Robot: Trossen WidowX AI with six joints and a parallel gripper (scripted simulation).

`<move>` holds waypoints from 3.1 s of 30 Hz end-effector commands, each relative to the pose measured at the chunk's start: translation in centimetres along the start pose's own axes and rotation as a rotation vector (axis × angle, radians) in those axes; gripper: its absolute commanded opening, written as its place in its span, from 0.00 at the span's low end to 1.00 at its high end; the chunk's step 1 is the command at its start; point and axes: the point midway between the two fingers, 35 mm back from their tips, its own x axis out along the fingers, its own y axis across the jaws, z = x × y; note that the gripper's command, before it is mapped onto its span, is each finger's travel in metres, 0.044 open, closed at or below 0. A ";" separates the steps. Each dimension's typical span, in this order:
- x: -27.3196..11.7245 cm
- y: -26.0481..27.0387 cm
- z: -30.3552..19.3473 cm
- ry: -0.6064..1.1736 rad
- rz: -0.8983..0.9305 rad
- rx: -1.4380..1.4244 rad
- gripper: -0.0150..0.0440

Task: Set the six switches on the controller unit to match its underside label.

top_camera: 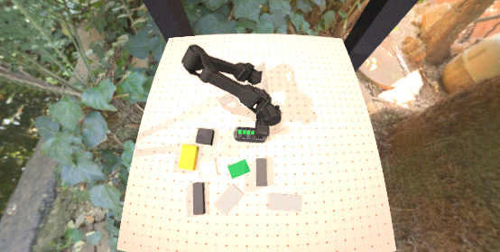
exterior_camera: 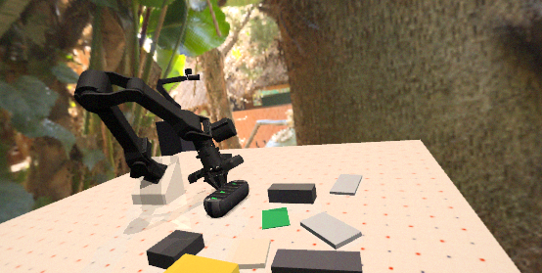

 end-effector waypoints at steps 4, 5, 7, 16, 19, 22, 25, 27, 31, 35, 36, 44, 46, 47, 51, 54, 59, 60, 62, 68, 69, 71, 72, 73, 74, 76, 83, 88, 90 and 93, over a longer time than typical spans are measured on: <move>0.1 -0.3 0.0 0.004 -0.001 -0.003 0.25; 0.1 -0.4 0.0 0.004 -0.001 -0.003 0.25; 0.2 -0.4 0.0 0.004 -0.001 -0.003 0.25; 0.3 -0.8 -0.1 0.004 -0.001 -0.003 0.25; 0.3 -0.9 0.0 0.004 -0.001 -0.003 0.25; 0.4 -1.2 0.0 0.004 -0.001 -0.003 0.25; 0.5 -1.6 0.0 0.003 -0.001 -0.003 0.25; 0.5 -1.8 0.0 0.003 -0.001 -0.003 0.25; 0.7 -2.3 0.0 0.003 -0.001 -0.003 0.25; 0.8 -2.8 0.1 0.003 -0.001 -0.003 0.25; 0.8 -3.0 0.1 0.003 -0.001 -0.003 0.25; 1.1 -4.0 0.1 0.003 -0.002 -0.002 0.25; 1.2 -4.2 0.0 0.003 -0.002 -0.002 0.25; 1.3 -4.4 0.0 0.003 -0.002 -0.002 0.25; 1.4 -4.9 0.0 0.003 -0.002 -0.002 0.25; 1.5 -5.2 0.0 0.004 -0.002 -0.002 0.25; 1.8 -5.9 -0.1 0.004 -0.003 -0.002 0.25; 1.8 -6.0 -0.1 0.004 -0.003 -0.002 0.25; 1.9 -6.2 -0.1 0.005 -0.003 -0.002 0.25; -1.4 -4.0 0.5 -0.012 -0.001 -0.003 0.25; -2.6 -3.2 0.5 -0.011 0.001 -0.003 0.25; -4.5 -1.7 0.2 -0.002 0.001 -0.003 0.25; -5.0 -1.3 0.0 0.001 0.000 -0.003 0.25; -5.2 -1.1 0.0 0.003 0.000 -0.003 0.25; -5.2 -1.1 0.0 0.003 0.000 -0.003 0.25; -5.2 -1.1 0.0 0.003 0.000 -0.003 0.25; -5.1 -1.6 0.1 0.013 0.001 0.031 0.25; -4.1 -5.4 0.7 0.092 -0.001 0.293 0.25; -3.6 -6.7 0.9 0.121 -0.006 0.389 0.25; -3.4 -7.2 1.0 0.132 -0.009 0.422 0.25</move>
